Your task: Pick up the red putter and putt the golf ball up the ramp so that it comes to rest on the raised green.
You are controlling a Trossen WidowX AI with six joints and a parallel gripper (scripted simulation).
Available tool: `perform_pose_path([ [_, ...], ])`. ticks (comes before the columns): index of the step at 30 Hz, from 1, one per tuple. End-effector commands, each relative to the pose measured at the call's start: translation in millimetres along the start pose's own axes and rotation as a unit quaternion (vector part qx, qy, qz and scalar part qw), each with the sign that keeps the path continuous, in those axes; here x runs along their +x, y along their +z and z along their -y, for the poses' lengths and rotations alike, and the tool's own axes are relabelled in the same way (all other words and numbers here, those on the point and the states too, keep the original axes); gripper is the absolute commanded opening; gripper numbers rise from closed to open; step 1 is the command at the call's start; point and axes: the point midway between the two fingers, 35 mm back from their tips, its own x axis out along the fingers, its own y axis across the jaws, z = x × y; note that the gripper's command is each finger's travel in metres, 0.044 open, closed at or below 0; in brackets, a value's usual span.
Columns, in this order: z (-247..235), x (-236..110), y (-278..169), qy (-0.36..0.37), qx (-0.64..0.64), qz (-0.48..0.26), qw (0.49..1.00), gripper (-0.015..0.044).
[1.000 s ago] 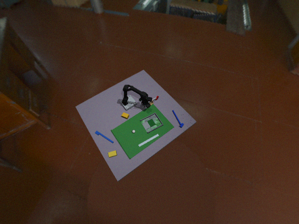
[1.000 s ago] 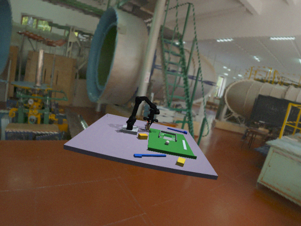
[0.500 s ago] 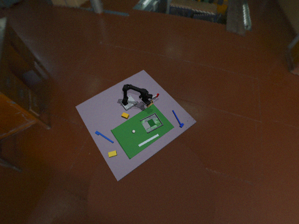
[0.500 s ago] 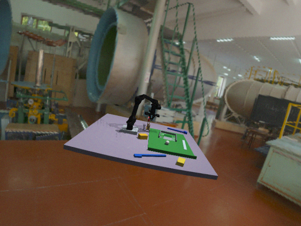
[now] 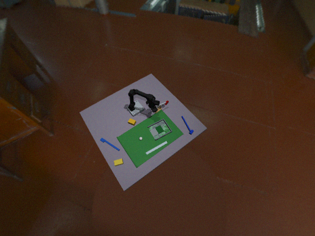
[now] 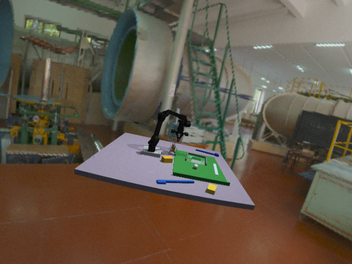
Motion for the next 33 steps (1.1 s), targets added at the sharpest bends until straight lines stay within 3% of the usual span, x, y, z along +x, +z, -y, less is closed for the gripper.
perform_pose_path([
  [1, 11.2, -1.3, -18.8, -0.005, 0.048, 0.001, 0.999, 0.0000],
  [16, 41.7, -5.3, -93.5, -0.022, 0.223, 0.002, 0.975, 0.0000],
  [33, 49.6, -6.4, -183.8, -0.027, 0.411, -0.003, 0.911, 0.0000],
])
